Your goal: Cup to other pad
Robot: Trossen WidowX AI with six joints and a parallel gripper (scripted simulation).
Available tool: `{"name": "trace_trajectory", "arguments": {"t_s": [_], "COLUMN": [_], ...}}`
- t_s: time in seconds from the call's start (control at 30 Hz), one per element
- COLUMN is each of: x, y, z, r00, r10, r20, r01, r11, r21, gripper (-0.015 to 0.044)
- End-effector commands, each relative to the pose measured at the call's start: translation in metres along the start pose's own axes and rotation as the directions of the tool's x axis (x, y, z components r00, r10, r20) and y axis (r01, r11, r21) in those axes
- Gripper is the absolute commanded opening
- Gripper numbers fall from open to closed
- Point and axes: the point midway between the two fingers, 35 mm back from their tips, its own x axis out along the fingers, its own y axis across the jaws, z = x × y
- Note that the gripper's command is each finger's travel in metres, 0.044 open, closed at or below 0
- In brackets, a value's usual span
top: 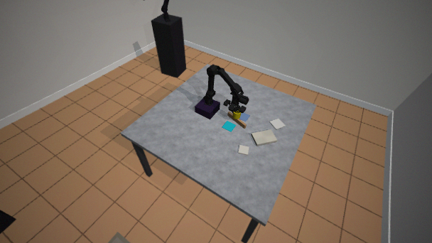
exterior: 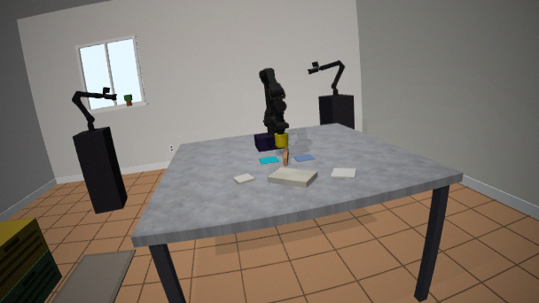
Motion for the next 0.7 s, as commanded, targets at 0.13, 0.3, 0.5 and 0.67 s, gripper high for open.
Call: {"name": "trace_trajectory", "arguments": {"t_s": [0.13,0.3,0.5,0.67], "x": [0.0,0.0,0.0,0.0], "y": [-0.007,-0.01,-0.014,-0.017], "z": [0.018,0.027,0.038,0.047], "r00": [1.0,1.0,1.0,1.0], "r10": [-0.006,-0.006,-0.007,-0.007], "r20": [0.005,0.006,0.007,0.008], "r01": [0.006,0.006,0.007,0.007], "r11": [1.0,1.0,1.0,1.0], "r21": [-0.003,-0.003,-0.003,-0.003], "gripper": [0.0,0.0,0.0,0.0]}}
